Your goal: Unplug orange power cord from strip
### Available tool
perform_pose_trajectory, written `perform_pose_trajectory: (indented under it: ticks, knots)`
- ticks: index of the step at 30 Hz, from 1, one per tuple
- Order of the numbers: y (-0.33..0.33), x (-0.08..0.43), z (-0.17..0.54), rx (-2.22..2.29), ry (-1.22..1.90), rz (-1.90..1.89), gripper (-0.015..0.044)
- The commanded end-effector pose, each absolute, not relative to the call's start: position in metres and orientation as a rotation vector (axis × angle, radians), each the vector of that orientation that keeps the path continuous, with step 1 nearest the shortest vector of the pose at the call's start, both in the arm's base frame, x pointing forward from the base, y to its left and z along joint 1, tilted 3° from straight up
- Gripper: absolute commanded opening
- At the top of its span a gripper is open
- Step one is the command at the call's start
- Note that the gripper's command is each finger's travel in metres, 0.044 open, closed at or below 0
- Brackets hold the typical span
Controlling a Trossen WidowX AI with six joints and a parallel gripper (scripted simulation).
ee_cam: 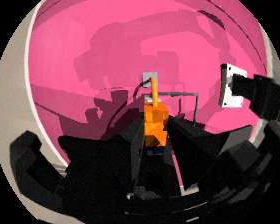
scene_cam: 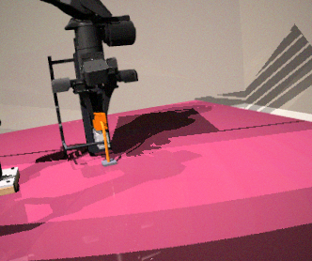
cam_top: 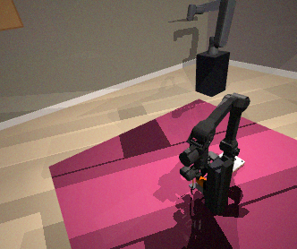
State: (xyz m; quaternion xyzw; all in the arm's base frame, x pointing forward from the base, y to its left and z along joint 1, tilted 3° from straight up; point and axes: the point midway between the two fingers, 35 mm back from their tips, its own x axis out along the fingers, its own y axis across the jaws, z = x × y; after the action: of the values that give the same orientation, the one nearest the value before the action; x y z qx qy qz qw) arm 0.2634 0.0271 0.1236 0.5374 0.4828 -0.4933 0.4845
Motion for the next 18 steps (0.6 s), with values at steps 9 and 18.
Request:
perform_pose_trajectory:
  ticks: [9,18]
  knots:
    - [0.018,0.265,0.124,1.308,1.173,-1.198,0.0000]
    - [0.003,0.265,0.123,1.307,1.171,-1.201,0.0000]
